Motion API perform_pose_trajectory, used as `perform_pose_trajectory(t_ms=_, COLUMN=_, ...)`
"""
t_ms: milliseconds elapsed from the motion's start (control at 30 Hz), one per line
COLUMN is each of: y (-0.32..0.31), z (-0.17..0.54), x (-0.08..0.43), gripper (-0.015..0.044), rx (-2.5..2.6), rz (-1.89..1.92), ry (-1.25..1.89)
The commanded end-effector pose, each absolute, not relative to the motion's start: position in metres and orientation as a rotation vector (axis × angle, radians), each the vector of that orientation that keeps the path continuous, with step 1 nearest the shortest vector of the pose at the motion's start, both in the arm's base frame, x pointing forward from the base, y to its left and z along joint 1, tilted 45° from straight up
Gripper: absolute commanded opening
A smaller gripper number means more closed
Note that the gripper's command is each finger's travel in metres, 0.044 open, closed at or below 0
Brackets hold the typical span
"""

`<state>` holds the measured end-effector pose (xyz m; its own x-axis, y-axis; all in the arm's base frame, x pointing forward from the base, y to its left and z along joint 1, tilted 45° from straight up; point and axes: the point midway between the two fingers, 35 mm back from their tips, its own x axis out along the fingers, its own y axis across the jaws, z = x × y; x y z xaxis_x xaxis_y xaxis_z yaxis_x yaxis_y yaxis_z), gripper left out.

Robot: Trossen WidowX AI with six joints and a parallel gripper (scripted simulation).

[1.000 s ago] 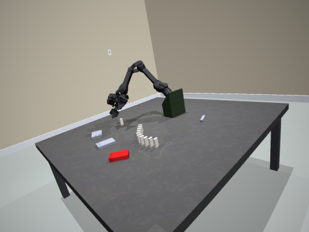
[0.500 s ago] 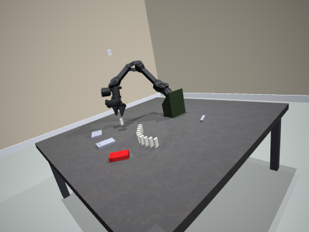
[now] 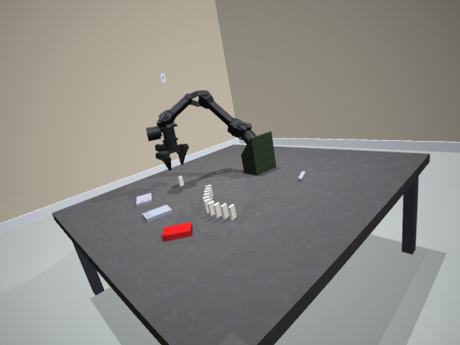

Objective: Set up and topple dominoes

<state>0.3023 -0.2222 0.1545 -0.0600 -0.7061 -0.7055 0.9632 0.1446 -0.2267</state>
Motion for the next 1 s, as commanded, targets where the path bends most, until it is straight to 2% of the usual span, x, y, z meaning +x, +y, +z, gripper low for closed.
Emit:
perform_pose_trajectory(t_ms=0, y=-0.243, z=0.13, x=0.297, gripper=0.044, rx=0.39, rz=-1.441, ry=0.849)
perform_pose_trajectory(t_ms=100, y=-0.261, z=0.113, x=0.293, gripper=0.044, rx=0.387, rz=-1.442, ry=0.847)
perform_pose_trajectory(t_ms=633, y=-0.273, z=0.101, x=0.291, gripper=0.044, rx=0.386, rz=-1.442, ry=0.846)
perform_pose_trajectory(t_ms=967, y=-0.273, z=0.101, x=0.291, gripper=0.0177, rx=0.386, rz=-1.442, ry=0.846)
